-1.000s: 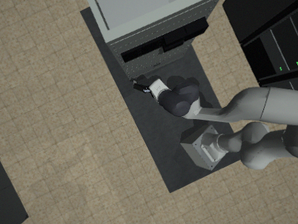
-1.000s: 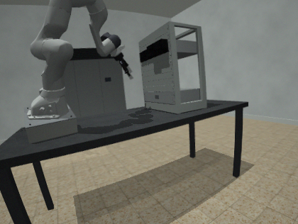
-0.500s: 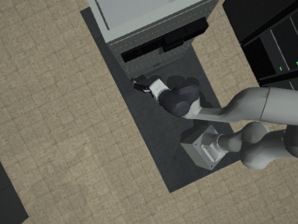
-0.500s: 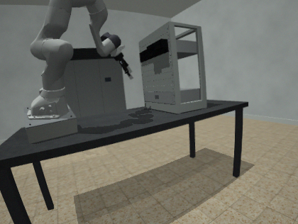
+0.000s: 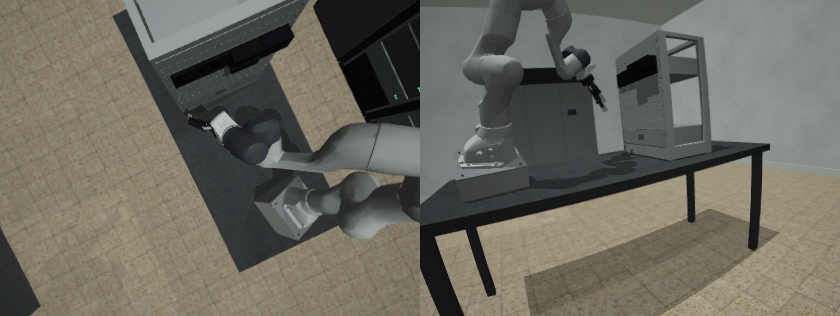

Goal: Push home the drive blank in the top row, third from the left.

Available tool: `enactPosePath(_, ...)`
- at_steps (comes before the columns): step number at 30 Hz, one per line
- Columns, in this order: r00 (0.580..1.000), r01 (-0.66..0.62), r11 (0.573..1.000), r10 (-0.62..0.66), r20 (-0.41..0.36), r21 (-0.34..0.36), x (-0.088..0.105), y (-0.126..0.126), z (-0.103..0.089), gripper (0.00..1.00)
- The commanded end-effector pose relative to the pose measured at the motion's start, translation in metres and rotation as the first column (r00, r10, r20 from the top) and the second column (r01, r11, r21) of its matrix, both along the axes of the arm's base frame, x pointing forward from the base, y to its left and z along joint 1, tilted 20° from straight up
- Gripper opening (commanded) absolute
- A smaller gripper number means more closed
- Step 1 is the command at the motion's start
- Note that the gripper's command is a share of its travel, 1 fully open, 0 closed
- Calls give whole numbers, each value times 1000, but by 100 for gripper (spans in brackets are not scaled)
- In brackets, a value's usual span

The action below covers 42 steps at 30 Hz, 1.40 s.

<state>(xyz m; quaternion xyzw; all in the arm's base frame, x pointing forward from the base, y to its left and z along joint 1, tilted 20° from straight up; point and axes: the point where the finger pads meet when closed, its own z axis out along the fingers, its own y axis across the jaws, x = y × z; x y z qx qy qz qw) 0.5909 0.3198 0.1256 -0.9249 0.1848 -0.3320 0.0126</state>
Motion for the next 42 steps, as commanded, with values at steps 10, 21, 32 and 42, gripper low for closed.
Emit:
enactPosePath(10,1000,2,1000,-2,1,2,0,0,1,100)
enactPosePath(21,996,69,995,-72,50,75,-6,-7,24,100)
enactPosePath(32,979,144,973,-167,120,179,-15,-18,56,100)
enactPosePath(42,960,181,952,-226,167,248,-20,-26,78,100)
